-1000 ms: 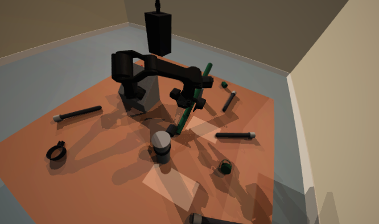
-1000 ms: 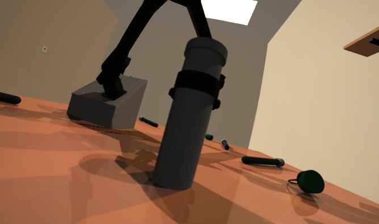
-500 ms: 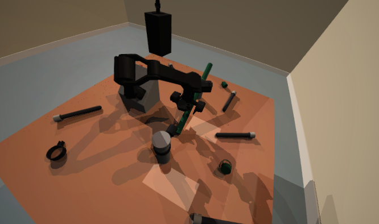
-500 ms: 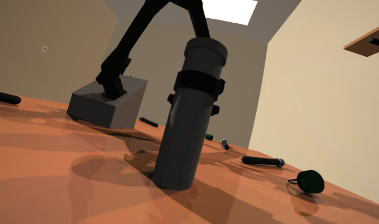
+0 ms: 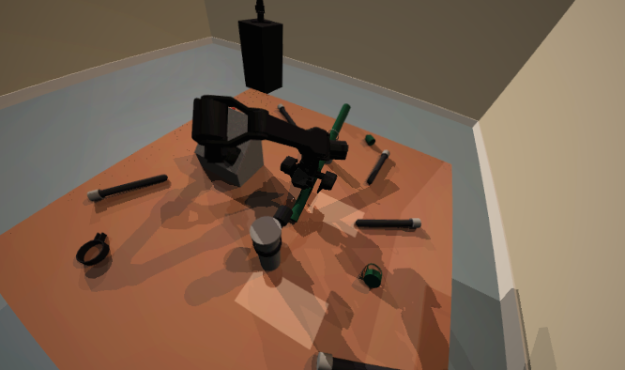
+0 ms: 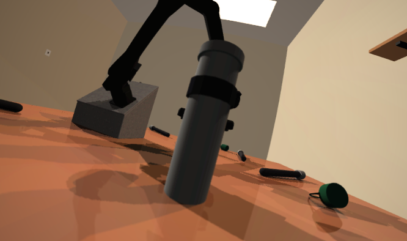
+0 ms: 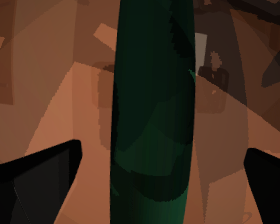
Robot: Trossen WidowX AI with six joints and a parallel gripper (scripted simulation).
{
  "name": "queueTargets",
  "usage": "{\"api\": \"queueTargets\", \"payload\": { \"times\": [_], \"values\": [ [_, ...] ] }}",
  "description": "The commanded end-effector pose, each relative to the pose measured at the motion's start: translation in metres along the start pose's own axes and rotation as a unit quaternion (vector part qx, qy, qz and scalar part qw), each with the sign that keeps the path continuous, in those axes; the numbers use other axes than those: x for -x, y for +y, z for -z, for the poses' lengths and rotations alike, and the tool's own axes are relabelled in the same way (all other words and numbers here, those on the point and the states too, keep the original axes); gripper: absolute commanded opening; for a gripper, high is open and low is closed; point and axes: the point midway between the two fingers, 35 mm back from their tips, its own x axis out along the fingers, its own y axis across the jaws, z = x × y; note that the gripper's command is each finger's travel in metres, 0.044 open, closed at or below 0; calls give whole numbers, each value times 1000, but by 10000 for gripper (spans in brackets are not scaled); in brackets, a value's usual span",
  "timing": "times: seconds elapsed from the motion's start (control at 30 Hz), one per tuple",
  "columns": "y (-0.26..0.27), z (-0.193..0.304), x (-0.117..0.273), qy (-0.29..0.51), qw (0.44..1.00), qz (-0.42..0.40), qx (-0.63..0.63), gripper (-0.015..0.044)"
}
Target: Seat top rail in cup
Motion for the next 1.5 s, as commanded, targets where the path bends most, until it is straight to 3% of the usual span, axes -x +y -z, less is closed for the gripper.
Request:
{"api": "queueTargets", "payload": {
  "times": [0.0, 0.2, 0.43, 1.03, 1.2, 1.47],
  "values": [
    [-1, 0, -6, -3, 1000, 0, 4, 440],
    [-2, -1, -13, -3, 1000, 0, 4, 440],
    [-2, -1, -13, -3, 1000, 0, 4, 256],
    [-2, -1, -13, -3, 1000, 0, 4, 136],
    [-1, -2, -8, -3, 1000, 0, 4, 5],
    [0, -4, 8, -41, 999, 9, 6, 0]
  ]
}}
